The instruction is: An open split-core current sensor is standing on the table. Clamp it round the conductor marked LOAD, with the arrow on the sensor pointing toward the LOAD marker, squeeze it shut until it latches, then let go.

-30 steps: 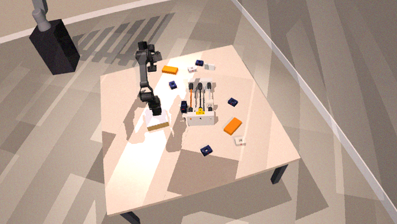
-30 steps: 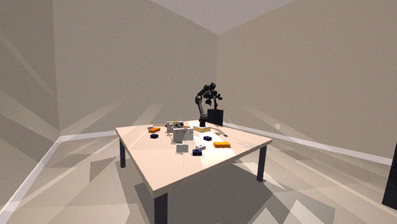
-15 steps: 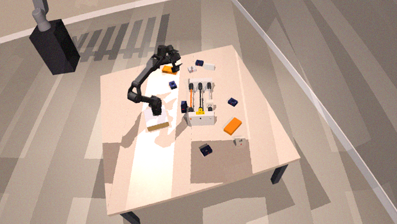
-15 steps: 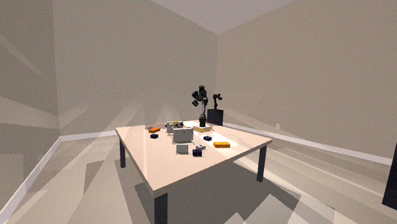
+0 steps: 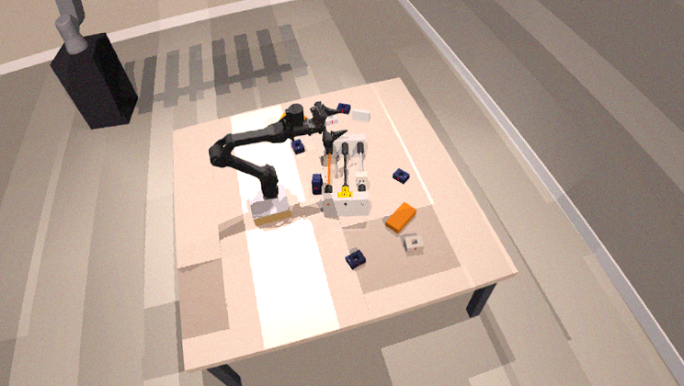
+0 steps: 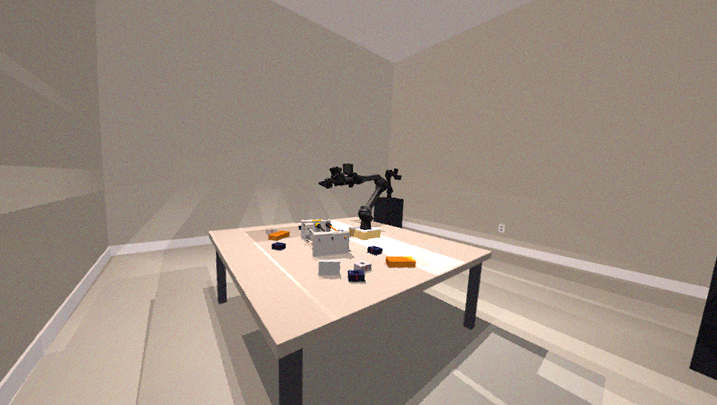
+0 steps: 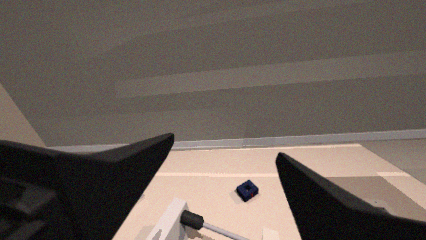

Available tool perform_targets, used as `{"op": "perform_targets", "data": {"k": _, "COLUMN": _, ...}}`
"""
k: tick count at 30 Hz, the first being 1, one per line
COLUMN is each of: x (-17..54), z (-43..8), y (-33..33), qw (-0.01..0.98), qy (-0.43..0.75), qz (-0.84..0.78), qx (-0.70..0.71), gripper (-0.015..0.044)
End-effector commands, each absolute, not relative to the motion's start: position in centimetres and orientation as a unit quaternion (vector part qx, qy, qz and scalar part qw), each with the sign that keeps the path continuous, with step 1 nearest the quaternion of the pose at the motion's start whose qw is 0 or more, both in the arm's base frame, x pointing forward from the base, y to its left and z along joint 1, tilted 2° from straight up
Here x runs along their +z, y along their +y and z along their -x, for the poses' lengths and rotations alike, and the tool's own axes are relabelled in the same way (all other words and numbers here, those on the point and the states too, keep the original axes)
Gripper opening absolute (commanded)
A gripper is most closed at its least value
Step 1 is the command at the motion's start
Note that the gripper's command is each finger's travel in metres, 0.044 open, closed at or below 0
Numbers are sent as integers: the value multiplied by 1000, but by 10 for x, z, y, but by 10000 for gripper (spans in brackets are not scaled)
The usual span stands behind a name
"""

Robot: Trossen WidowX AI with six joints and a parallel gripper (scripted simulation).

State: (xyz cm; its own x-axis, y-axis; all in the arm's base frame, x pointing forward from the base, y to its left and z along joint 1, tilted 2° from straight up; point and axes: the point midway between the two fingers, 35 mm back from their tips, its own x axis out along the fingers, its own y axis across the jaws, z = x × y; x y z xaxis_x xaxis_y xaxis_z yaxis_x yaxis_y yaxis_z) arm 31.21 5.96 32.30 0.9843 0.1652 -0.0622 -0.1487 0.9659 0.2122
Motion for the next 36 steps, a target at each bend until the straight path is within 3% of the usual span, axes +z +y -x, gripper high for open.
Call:
{"op": "perform_targets", "data": {"k": 1, "x": 323, "z": -316, "y": 1, "qw": 1000, "qy": -24, "qz": -2, "qx": 2, "gripper": 440}}
{"op": "perform_targets", "data": {"k": 11, "x": 321, "z": -317, "y": -1, "qw": 1000, "qy": -18, "qz": 0, "qx": -2, "gripper": 440}}
{"op": "perform_targets", "data": {"k": 17, "x": 252, "z": -332, "y": -38, "qw": 977, "qy": 206, "qz": -14, "qx": -60, "gripper": 440}}
{"op": "perform_targets", "data": {"k": 25, "x": 180, "z": -291, "y": -78, "qw": 862, "qy": 488, "qz": -60, "qx": -126, "gripper": 440}}
{"op": "perform_targets", "data": {"k": 36, "x": 172, "z": -278, "y": -83, "qw": 830, "qy": 536, "qz": -72, "qx": -135, "gripper": 440}}
